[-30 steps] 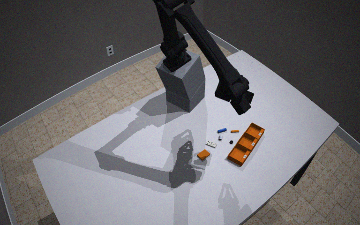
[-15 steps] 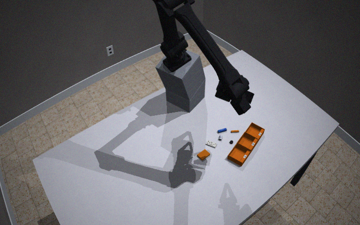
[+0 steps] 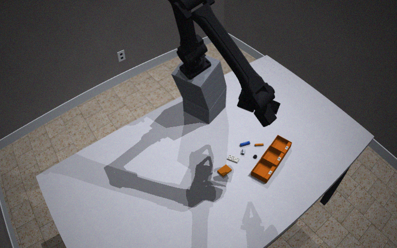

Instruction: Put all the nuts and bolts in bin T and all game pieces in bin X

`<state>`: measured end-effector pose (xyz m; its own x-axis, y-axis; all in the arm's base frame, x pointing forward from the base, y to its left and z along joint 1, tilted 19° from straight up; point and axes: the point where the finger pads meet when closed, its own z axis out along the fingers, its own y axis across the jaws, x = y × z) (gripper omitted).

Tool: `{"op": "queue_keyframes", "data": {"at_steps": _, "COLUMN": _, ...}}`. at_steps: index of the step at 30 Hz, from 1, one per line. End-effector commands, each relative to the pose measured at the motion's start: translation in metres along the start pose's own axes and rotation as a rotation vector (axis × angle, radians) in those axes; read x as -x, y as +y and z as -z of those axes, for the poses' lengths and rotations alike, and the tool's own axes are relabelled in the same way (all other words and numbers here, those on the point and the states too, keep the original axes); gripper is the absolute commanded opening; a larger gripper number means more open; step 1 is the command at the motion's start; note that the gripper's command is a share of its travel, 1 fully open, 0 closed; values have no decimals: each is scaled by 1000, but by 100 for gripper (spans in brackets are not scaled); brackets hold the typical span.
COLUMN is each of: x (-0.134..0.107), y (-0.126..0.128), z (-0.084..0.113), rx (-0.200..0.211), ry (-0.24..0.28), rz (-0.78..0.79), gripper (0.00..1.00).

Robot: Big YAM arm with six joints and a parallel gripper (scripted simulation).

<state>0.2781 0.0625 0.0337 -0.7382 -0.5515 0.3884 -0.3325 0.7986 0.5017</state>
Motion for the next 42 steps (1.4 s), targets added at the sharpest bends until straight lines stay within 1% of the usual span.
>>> {"op": "queue_keyframes", "data": {"at_steps": 1, "x": 3, "y": -11, "z": -6, "rx": 2, "ry": -6, "rz": 9, "gripper": 8}}
{"op": "queue_keyframes", "data": {"at_steps": 7, "x": 17, "y": -48, "z": -36, "rx": 2, "ry": -5, "rz": 9, "gripper": 8}}
{"op": "queue_keyframes", "data": {"at_steps": 10, "x": 33, "y": -71, "z": -42, "rx": -13, "ry": -26, "rz": 15, "gripper": 8}}
{"op": "queue_keyframes", "data": {"at_steps": 13, "x": 39, "y": -90, "z": -58, "rx": -11, "ry": -23, "rz": 14, "gripper": 8}}
{"op": "queue_keyframes", "data": {"at_steps": 14, "x": 40, "y": -92, "z": -60, "rx": -10, "ry": -24, "rz": 14, "gripper": 8}}
{"op": "queue_keyframes", "data": {"at_steps": 15, "x": 43, "y": -94, "z": -40, "rx": -68, "ry": -81, "rz": -24, "gripper": 8}}
{"op": "queue_keyframes", "data": {"at_steps": 17, "x": 43, "y": -94, "z": -40, "rx": -68, "ry": -81, "rz": -24, "gripper": 8}}
{"op": "queue_keyframes", "data": {"at_steps": 18, "x": 36, "y": -90, "z": -57, "rx": -106, "ry": -54, "rz": -32, "gripper": 8}}
{"op": "queue_keyframes", "data": {"at_steps": 19, "x": 35, "y": -96, "z": -61, "rx": -148, "ry": -63, "rz": -58, "gripper": 8}}
{"op": "queue_keyframes", "data": {"at_steps": 21, "x": 35, "y": -96, "z": -61, "rx": -233, "ry": -81, "rz": -108, "gripper": 8}}
{"op": "queue_keyframes", "data": {"at_steps": 22, "x": 38, "y": -101, "z": -56, "rx": -267, "ry": -96, "rz": -127, "gripper": 8}}
{"op": "queue_keyframes", "data": {"at_steps": 23, "x": 38, "y": -101, "z": -56, "rx": -298, "ry": -110, "rz": -144, "gripper": 8}}
{"op": "queue_keyframes", "data": {"at_steps": 24, "x": 38, "y": -101, "z": -56, "rx": -328, "ry": -122, "rz": -160, "gripper": 8}}
{"op": "queue_keyframes", "data": {"at_steps": 25, "x": 41, "y": -106, "z": -50, "rx": -357, "ry": -139, "rz": -175, "gripper": 8}}
{"op": "queue_keyframes", "data": {"at_steps": 28, "x": 41, "y": -106, "z": -50, "rx": -436, "ry": -189, "rz": -219, "gripper": 8}}
{"op": "queue_keyframes", "data": {"at_steps": 29, "x": 44, "y": -109, "z": -42, "rx": -462, "ry": -209, "rz": -233, "gripper": 8}}
{"op": "queue_keyframes", "data": {"at_steps": 30, "x": 44, "y": -109, "z": -42, "rx": -488, "ry": -227, "rz": -247, "gripper": 8}}
{"op": "queue_keyframes", "data": {"at_steps": 32, "x": 45, "y": -109, "z": -42, "rx": -531, "ry": -266, "rz": -280, "gripper": 8}}
{"op": "queue_keyframes", "data": {"at_steps": 34, "x": 45, "y": -109, "z": -42, "rx": -531, "ry": -266, "rz": -280, "gripper": 8}}
{"op": "queue_keyframes", "data": {"at_steps": 35, "x": 47, "y": -111, "z": -33, "rx": -575, "ry": -319, "rz": -319, "gripper": 8}}
{"op": "queue_keyframes", "data": {"at_steps": 37, "x": 47, "y": -111, "z": -32, "rx": -615, "ry": -357, "rz": -346, "gripper": 8}}
{"op": "queue_keyframes", "data": {"at_steps": 38, "x": 49, "y": -111, "z": -23, "rx": -634, "ry": -379, "rz": -361, "gripper": 8}}
{"op": "queue_keyframes", "data": {"at_steps": 39, "x": 49, "y": -111, "z": -21, "rx": -653, "ry": -401, "rz": -376, "gripper": 8}}
{"op": "queue_keyframes", "data": {"at_steps": 42, "x": 50, "y": -111, "z": -20, "rx": -698, "ry": -470, "rz": -421, "gripper": 8}}
